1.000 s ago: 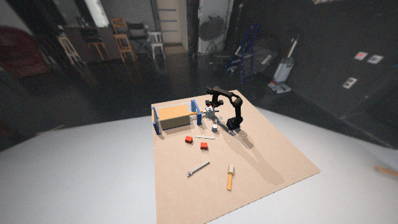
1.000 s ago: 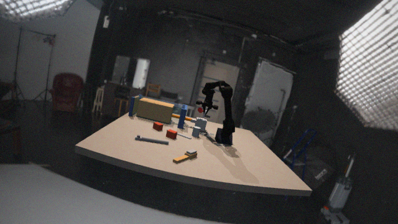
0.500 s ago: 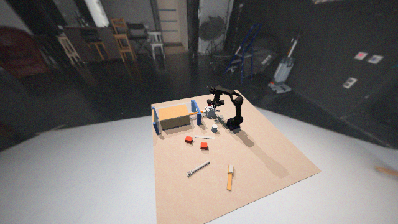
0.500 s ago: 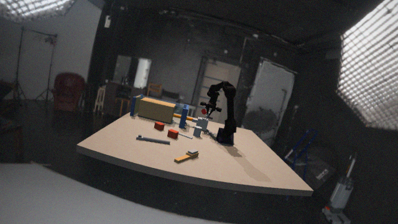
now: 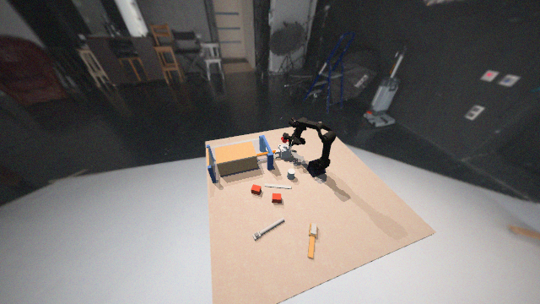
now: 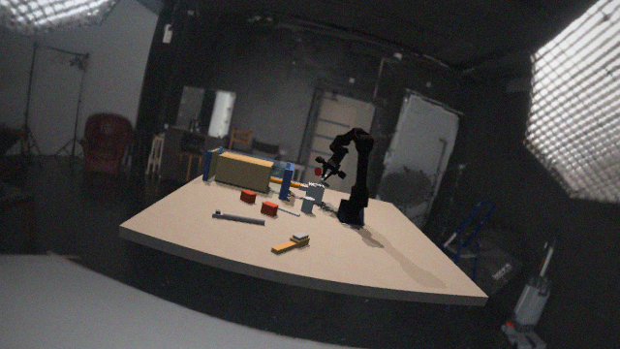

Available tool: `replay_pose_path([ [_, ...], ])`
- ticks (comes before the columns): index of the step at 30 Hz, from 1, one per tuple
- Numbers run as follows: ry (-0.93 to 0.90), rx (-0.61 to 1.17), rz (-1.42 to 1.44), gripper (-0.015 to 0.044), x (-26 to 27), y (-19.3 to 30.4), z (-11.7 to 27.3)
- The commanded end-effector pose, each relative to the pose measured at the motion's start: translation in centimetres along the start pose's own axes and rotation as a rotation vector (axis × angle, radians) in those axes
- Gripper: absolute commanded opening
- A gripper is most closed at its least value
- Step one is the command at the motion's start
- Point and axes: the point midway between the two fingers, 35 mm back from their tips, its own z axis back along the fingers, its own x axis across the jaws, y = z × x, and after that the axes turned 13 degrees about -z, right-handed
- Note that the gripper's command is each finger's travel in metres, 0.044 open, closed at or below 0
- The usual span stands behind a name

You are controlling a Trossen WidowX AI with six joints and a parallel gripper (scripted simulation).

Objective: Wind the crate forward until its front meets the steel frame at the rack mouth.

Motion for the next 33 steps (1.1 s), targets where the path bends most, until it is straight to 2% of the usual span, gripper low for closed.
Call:
replay_pose_path([
  [1, 0.077, -0.014, 0.009, 0.0000, -0.16, -0.05, 0.32],
  [33, 0.583, -0.151, 0.006, 0.0000, -0.09, 0.04, 0.31],
])
